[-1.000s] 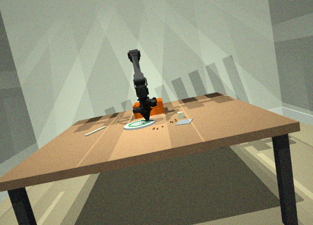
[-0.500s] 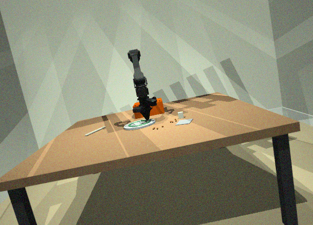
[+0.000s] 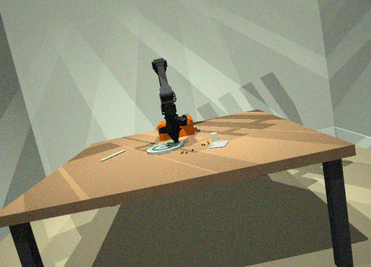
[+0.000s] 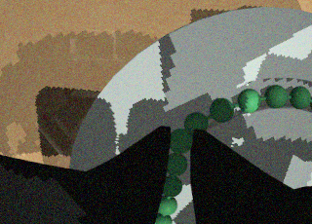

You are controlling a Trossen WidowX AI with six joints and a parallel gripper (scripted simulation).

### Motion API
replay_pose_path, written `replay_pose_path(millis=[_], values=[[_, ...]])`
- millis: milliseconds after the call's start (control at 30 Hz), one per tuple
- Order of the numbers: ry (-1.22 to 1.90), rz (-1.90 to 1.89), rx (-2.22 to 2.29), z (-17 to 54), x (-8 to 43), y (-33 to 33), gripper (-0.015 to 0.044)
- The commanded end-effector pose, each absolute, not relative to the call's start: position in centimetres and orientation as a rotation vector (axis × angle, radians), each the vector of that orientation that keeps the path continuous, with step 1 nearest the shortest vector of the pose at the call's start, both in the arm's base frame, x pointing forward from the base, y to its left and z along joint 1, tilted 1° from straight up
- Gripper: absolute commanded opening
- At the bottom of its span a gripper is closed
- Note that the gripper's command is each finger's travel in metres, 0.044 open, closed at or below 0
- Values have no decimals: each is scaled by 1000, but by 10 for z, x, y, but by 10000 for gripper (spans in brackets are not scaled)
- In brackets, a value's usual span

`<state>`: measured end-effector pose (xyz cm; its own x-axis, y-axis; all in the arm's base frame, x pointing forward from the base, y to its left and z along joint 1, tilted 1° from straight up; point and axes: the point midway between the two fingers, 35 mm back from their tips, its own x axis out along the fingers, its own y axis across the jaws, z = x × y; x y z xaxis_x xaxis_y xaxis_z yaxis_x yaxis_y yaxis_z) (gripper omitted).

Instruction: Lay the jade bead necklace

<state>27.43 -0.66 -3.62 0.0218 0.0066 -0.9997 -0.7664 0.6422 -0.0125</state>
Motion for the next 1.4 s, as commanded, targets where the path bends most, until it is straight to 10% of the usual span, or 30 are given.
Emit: replay_pose_path(millis=[0, 533, 1133, 1367], values=[[1438, 677, -682, -36, 274, -7, 26], [1446, 681, -680, -35, 272, -7, 440], [1445, 677, -677, -31, 272, -7, 440], [1436, 704, -705, 0, 266, -16, 256]])
